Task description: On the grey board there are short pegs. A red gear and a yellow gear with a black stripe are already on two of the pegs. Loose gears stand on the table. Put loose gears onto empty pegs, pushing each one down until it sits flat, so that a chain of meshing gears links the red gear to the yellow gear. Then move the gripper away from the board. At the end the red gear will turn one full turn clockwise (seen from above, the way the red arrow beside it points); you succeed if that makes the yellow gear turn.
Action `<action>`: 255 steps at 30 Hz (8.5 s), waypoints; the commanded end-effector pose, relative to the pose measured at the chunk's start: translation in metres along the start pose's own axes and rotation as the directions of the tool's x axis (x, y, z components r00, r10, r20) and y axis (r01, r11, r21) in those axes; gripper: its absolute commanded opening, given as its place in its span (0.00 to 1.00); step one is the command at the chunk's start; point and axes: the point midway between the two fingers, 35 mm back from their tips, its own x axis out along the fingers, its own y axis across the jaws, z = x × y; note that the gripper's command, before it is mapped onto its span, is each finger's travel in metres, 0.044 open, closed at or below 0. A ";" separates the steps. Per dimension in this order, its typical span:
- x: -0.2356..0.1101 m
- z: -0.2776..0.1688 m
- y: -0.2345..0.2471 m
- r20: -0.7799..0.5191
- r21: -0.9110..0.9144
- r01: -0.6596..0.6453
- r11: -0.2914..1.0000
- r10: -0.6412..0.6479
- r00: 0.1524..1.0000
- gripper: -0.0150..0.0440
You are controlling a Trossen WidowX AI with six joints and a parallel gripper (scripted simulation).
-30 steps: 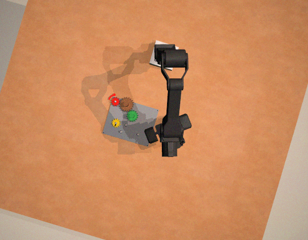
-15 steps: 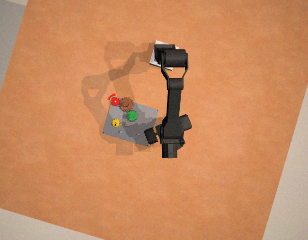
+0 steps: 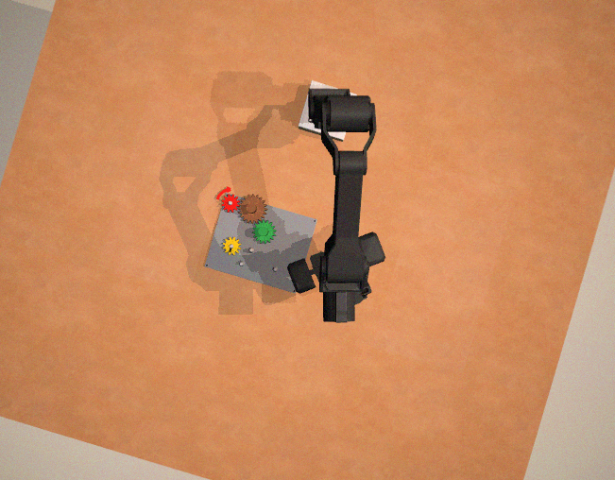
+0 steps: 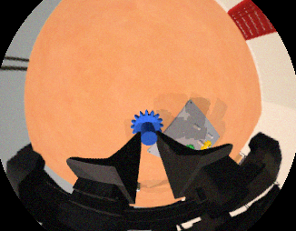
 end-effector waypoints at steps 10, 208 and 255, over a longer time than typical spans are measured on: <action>-0.031 0.004 -0.001 0.011 -0.005 0.000 1.000 0.000 1.000 0.25; 0.025 -0.088 -0.161 -0.003 0.938 0.007 0.347 -0.013 1.000 0.25; -0.018 -0.087 -0.161 -0.003 0.863 0.009 0.506 -0.013 1.000 0.49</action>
